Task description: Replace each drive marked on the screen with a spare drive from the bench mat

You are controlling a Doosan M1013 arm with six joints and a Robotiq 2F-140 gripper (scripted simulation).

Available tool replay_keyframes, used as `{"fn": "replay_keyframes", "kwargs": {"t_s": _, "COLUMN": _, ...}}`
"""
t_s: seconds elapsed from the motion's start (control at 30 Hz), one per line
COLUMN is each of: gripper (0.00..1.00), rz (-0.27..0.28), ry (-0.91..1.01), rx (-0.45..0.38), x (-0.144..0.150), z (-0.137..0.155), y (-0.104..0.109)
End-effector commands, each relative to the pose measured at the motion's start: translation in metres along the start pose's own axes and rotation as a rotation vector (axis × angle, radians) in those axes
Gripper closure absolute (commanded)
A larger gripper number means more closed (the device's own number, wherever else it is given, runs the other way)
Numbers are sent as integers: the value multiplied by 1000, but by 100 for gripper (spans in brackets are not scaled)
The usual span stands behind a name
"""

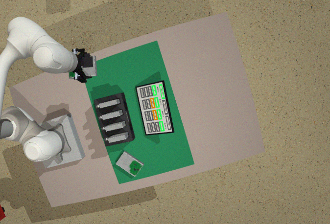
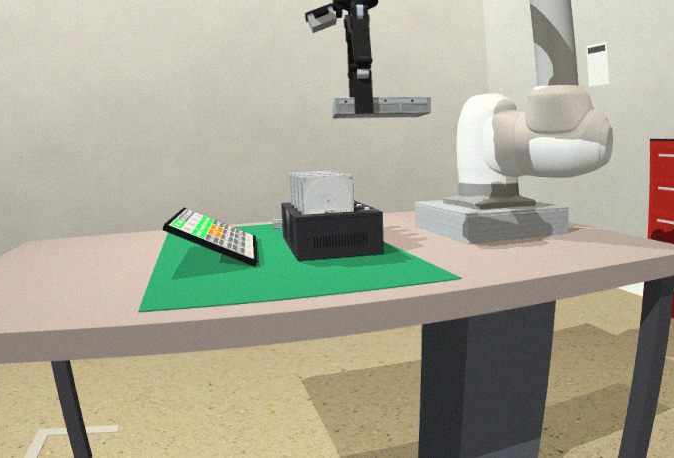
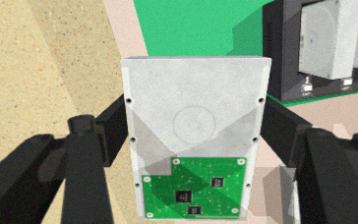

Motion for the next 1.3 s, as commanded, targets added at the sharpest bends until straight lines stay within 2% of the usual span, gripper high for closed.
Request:
{"fn": "replay_keyframes", "kwargs": {"t_s": 0.0, "gripper": 90, "rz": 2, "ry": -102, "rx": 3, "x": 0, "z": 0, "y": 1}}
{"fn": "replay_keyframes", "kwargs": {"t_s": 0.3, "gripper": 90, "rz": 2, "ry": -202, "rx": 3, "x": 0, "z": 0, "y": 1}}
{"fn": "replay_keyframes", "kwargs": {"t_s": 0.77, "gripper": 90, "rz": 2, "ry": -242, "rx": 3, "x": 0, "z": 0, "y": 1}}
{"fn": "replay_keyframes", "kwargs": {"t_s": 1.27, "gripper": 90, "rz": 1, "ry": -526, "rx": 3, "x": 0, "z": 0, "y": 1}}
Point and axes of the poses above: the point where the finger pads meet when closed, its own y axis back along the fingers, its own x axis across the jaws, z = x × y, the point moved 3 cm from there along y, back along the fingers, and after that the axes turned 5 degrees about y, right-handed, at the moved point
